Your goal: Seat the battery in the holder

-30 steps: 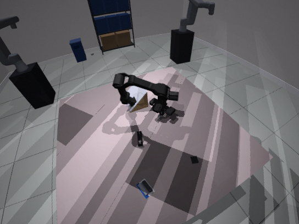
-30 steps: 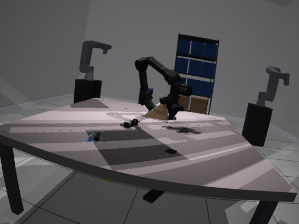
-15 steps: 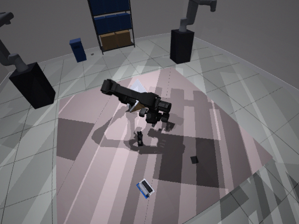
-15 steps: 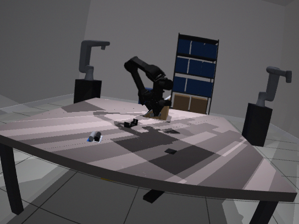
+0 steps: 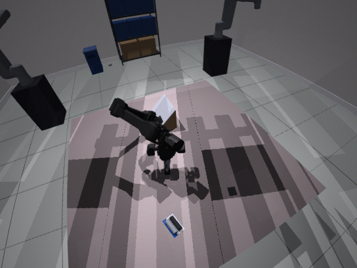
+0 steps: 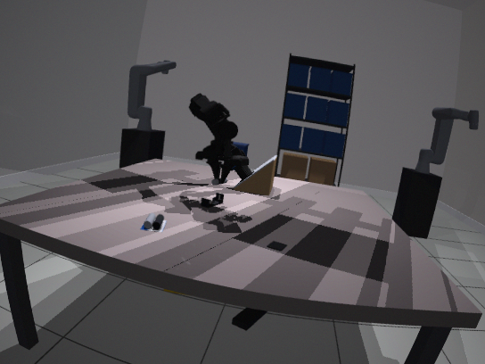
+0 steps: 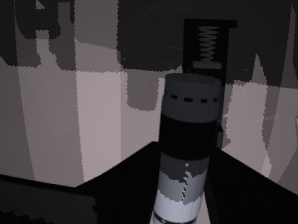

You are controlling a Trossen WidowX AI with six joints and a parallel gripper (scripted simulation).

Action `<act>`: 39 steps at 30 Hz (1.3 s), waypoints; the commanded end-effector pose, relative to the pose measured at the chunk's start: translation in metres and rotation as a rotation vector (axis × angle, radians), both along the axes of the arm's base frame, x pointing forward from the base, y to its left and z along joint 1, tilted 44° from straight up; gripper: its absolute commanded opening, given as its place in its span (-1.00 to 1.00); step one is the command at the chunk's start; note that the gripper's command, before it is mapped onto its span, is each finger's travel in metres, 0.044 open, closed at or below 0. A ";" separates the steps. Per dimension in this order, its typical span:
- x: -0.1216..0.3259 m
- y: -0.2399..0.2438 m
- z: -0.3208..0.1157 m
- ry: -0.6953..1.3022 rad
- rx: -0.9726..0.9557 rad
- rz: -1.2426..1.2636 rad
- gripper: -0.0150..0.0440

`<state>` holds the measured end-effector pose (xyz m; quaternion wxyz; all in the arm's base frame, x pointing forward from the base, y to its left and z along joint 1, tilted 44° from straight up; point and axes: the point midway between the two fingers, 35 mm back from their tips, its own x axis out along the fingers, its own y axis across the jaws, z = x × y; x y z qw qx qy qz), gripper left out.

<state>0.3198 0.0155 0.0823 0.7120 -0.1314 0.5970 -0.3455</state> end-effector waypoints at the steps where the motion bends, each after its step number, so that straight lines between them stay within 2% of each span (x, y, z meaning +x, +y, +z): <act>1: 0.002 -0.012 0.013 0.038 -0.007 0.053 -0.27; 7: 0.001 -0.013 0.010 0.052 -0.002 0.047 -0.27; 18: -0.003 -0.036 -0.018 0.211 0.068 -0.114 -0.27; 39: 0.002 -0.042 -0.022 0.293 0.098 -0.190 -0.27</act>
